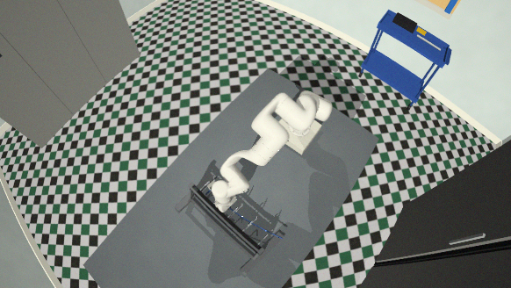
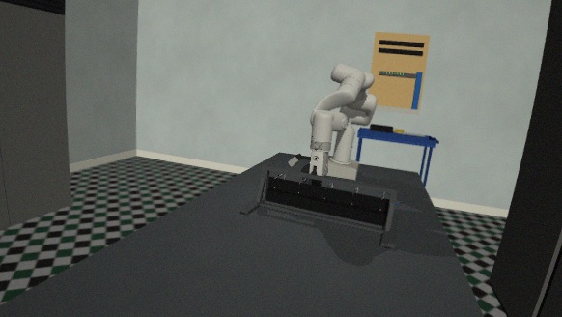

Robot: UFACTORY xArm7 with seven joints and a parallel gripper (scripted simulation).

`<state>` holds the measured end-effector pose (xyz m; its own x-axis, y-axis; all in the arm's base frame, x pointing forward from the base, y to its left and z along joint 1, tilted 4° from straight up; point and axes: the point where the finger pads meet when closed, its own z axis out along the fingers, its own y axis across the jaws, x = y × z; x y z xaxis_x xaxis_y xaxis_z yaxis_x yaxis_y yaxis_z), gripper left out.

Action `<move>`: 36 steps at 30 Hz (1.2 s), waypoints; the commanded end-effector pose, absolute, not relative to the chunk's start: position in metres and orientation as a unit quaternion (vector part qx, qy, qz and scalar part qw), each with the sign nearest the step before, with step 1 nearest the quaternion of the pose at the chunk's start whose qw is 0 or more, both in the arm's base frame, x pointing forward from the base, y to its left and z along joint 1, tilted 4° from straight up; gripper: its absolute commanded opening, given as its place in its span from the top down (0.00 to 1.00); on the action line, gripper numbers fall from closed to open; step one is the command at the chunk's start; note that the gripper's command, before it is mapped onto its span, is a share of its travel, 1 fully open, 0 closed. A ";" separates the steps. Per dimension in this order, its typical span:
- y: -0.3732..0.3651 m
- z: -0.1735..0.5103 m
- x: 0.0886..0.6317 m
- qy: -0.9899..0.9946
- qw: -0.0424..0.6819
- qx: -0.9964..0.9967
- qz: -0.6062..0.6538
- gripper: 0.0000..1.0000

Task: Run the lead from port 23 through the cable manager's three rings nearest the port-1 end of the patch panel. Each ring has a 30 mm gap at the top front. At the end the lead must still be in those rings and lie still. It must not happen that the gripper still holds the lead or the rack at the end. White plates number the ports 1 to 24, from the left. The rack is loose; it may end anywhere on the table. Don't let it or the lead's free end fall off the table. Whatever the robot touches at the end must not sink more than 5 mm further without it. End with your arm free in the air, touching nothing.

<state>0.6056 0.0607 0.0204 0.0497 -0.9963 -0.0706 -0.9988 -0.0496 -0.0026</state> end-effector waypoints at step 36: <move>0.060 0.023 0.607 0.689 0.027 -0.724 0.023 0.67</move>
